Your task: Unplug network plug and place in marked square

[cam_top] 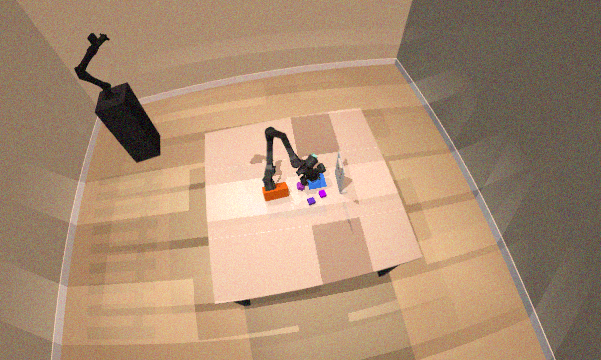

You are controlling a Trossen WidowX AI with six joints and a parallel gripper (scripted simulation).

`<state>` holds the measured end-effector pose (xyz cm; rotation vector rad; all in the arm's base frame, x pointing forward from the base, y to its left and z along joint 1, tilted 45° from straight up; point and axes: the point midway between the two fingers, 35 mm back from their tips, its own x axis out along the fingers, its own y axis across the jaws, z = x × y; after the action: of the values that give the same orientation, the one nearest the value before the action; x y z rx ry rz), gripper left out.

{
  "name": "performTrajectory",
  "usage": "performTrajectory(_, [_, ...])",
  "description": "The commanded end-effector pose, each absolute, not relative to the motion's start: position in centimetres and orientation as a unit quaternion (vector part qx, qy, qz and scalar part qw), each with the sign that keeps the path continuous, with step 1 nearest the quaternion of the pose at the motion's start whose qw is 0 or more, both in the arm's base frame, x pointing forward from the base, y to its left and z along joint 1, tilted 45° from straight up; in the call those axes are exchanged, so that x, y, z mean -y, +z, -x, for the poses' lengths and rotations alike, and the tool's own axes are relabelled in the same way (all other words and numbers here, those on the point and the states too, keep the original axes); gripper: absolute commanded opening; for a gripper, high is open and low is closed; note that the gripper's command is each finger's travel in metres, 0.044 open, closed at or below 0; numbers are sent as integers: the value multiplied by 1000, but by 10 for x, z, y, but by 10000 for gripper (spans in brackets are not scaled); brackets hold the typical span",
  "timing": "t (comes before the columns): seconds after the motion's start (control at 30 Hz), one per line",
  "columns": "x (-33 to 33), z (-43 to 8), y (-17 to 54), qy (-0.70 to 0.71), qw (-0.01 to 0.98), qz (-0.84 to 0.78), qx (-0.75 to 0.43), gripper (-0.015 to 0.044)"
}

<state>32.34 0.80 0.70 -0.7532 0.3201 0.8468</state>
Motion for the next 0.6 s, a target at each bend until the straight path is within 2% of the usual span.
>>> performTrajectory(0.0, [-10, -324, 5, 402, 832, 350, -154, 0])
performTrajectory(0.33, [-8, -325, 7, 399, 832, 355, -151, 0])
performTrajectory(0.53, [-8, -325, 7, 399, 832, 355, -151, 156])
performTrajectory(0.57, [-8, -325, 7, 399, 832, 355, -151, 156])
